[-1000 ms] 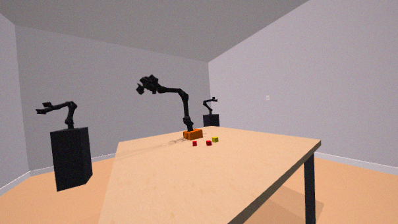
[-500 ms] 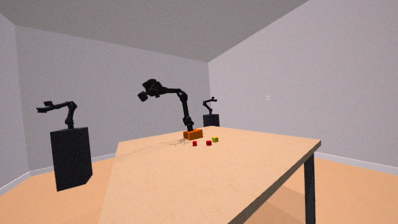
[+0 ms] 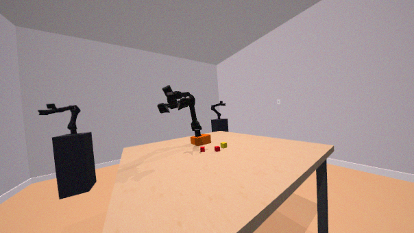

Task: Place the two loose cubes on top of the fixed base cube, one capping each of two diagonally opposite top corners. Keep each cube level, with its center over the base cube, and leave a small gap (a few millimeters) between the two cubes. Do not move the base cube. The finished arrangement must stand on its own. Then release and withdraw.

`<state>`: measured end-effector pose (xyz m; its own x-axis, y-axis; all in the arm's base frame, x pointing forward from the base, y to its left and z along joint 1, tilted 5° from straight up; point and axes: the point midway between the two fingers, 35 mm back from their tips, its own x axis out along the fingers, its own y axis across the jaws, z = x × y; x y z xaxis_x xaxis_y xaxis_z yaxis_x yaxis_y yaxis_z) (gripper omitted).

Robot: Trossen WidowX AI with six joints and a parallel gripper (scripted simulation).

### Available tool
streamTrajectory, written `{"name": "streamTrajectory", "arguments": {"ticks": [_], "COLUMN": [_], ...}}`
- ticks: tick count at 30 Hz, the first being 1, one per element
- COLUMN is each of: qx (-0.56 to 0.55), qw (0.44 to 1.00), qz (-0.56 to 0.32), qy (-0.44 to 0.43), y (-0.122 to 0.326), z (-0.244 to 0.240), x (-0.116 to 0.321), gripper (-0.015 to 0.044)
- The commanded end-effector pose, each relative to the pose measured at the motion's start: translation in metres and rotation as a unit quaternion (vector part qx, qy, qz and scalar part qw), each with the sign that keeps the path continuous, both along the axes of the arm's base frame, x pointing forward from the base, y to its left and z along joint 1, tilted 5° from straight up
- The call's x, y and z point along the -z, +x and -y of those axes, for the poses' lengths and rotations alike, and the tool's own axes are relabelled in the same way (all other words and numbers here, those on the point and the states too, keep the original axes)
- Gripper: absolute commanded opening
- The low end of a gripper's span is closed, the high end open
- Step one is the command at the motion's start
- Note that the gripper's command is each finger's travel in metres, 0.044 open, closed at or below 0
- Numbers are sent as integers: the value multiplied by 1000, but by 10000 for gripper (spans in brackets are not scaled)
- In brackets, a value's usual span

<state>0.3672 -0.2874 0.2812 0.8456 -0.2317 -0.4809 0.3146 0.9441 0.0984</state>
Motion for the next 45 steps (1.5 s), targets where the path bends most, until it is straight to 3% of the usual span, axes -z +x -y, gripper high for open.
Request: {"name": "streamTrajectory", "arguments": {"ticks": [1,10,18,25,35,45], "qx": [-54,-206,-359,-495,-657,-659], "qw": [996,953,867,749,533,529], "qz": [-65,-201,-306,-378,-440,-440], "qy": [-21,-90,-162,-226,-301,-302], "y": [17,37,31,10,-34,-34], "z": [-31,-112,-185,-243,-304,-304], "x": [33,95,143,176,206,222], "gripper": [265,265,265,265,265,265]}}
